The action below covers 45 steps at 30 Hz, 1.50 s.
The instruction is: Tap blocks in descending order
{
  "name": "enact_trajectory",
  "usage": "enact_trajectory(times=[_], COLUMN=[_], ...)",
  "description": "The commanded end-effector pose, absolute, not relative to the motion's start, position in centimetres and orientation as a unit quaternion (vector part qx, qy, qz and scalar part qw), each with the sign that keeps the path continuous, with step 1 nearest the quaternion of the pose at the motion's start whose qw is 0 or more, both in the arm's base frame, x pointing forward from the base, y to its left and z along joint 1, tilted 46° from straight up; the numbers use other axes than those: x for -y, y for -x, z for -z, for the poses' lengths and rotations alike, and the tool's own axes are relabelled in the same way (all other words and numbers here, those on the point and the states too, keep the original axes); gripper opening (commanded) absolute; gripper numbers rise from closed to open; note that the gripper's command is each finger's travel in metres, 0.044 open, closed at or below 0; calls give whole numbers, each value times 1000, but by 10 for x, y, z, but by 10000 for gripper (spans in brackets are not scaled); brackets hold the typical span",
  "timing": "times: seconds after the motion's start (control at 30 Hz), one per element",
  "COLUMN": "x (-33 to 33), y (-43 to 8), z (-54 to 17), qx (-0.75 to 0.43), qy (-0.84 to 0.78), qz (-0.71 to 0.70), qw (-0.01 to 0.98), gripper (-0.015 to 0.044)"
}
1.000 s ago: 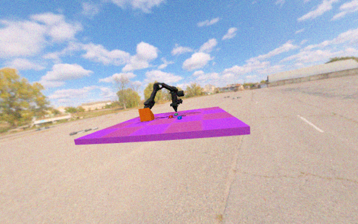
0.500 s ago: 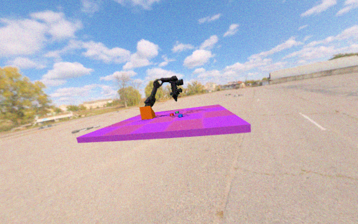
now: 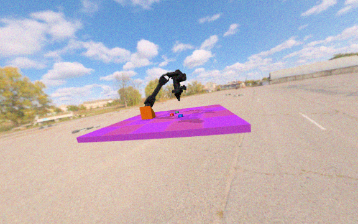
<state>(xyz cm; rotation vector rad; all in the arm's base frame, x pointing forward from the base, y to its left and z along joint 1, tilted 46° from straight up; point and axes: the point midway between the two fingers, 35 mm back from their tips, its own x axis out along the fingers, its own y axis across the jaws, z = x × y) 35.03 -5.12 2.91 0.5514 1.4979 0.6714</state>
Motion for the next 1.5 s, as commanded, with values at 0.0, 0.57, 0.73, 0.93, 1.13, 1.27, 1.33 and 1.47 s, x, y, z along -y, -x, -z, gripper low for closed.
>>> enact_trajectory(times=[0.0,0.57,0.73,0.93,1.13,1.27,1.33,1.47], x=[83,26,24,17,10,6,5,5], y=[-353,-350,-350,-349,-349,-348,-348,-348], z=[11,70,72,79,86,90,91,91], qx=[-659,-658,-658,-658,-658,-658,-658,-658], qy=[-242,-243,-243,-243,-243,-243,-243,-243], qz=[-299,-300,-300,-300,-301,-301,-301,-301], qw=[646,646,646,646,646,646,646,646], gripper=[20,20,20,20,20,20,20,20])
